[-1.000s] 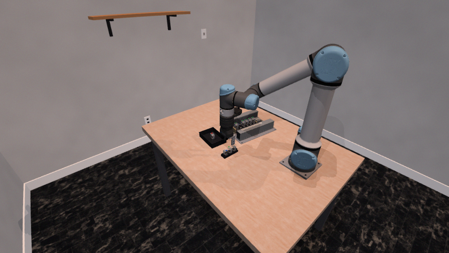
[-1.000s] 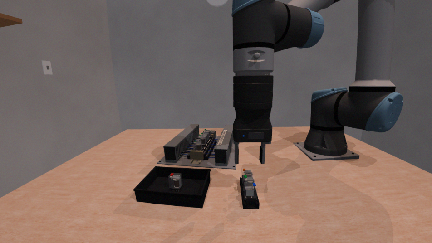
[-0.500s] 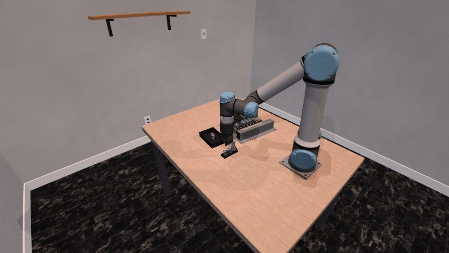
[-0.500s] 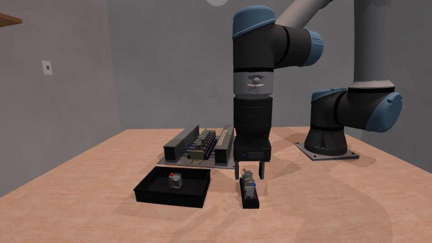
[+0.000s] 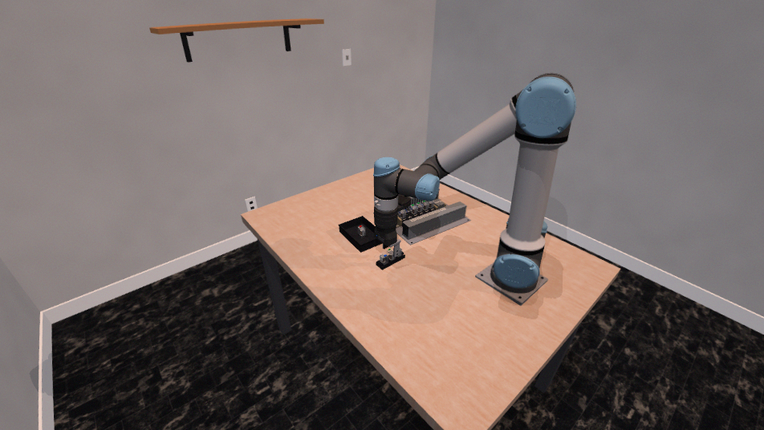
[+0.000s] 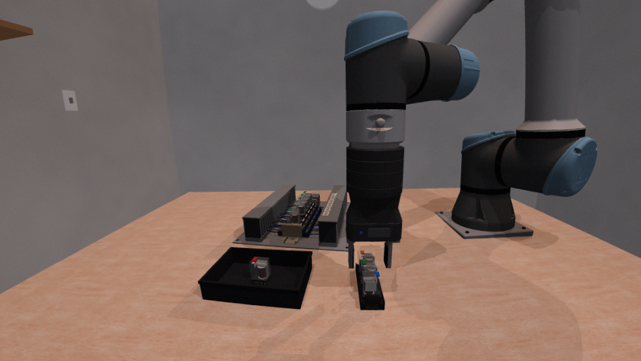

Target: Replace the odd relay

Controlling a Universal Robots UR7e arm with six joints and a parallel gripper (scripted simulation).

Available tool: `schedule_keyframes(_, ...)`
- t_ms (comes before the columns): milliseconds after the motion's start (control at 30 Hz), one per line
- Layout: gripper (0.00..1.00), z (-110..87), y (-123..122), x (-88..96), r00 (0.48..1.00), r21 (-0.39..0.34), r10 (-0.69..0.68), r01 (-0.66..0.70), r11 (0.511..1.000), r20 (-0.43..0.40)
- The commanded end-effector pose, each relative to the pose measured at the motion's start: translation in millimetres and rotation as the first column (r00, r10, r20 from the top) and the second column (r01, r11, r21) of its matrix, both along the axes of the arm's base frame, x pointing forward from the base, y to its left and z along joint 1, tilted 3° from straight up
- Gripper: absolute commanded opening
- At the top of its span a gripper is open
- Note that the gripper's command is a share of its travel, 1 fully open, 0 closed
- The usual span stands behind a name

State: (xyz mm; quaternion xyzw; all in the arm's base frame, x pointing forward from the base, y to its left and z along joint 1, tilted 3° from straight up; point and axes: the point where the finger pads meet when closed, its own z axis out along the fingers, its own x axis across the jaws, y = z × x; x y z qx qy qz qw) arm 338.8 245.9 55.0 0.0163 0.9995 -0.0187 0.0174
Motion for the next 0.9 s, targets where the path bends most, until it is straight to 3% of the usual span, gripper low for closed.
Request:
schedule_keyframes(0, 1.0, 0.4, 0.2, 0.4, 1.0, 0.001, 0.0, 0.0, 1.0, 0.001)
schedule_keyframes(867, 1.0, 8.7, 0.5, -0.1, 1.0, 0.001, 0.0, 0.0, 1.0, 0.001)
